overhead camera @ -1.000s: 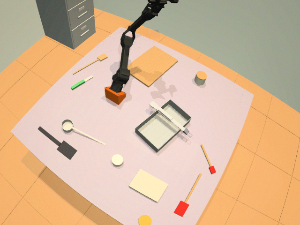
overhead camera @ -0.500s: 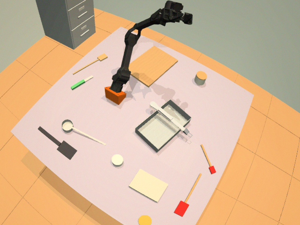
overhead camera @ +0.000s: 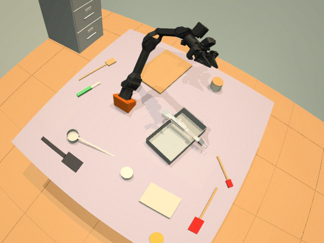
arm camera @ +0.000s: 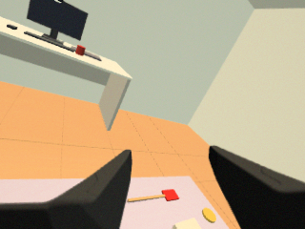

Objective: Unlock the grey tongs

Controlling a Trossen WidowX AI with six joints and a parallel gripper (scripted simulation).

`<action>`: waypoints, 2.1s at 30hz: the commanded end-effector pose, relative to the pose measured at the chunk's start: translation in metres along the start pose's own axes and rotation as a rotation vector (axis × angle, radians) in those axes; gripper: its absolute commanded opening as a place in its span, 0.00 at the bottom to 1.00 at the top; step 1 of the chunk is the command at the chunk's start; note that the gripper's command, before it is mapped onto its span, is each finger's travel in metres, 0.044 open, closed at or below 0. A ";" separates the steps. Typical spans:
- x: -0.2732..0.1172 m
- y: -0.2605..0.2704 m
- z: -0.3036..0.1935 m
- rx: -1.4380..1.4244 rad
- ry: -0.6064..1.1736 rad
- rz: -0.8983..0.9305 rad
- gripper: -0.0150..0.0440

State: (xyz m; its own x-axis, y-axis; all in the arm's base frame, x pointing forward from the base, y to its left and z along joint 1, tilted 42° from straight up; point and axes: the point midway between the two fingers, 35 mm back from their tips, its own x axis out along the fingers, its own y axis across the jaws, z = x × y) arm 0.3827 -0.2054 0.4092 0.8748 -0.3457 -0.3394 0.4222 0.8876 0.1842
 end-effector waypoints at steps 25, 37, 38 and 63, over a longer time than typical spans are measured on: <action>0.116 0.078 -0.369 0.717 1.362 0.829 0.69; 0.110 0.074 -0.371 0.717 1.362 0.828 0.69; 0.110 0.074 -0.371 0.717 1.362 0.828 0.69; 0.115 0.103 -0.391 0.715 1.360 0.820 0.69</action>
State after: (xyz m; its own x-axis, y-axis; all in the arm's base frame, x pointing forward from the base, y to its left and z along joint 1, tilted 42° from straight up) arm 0.4322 -0.0407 0.0274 0.2488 0.8995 -0.3591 0.3502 0.2622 0.8992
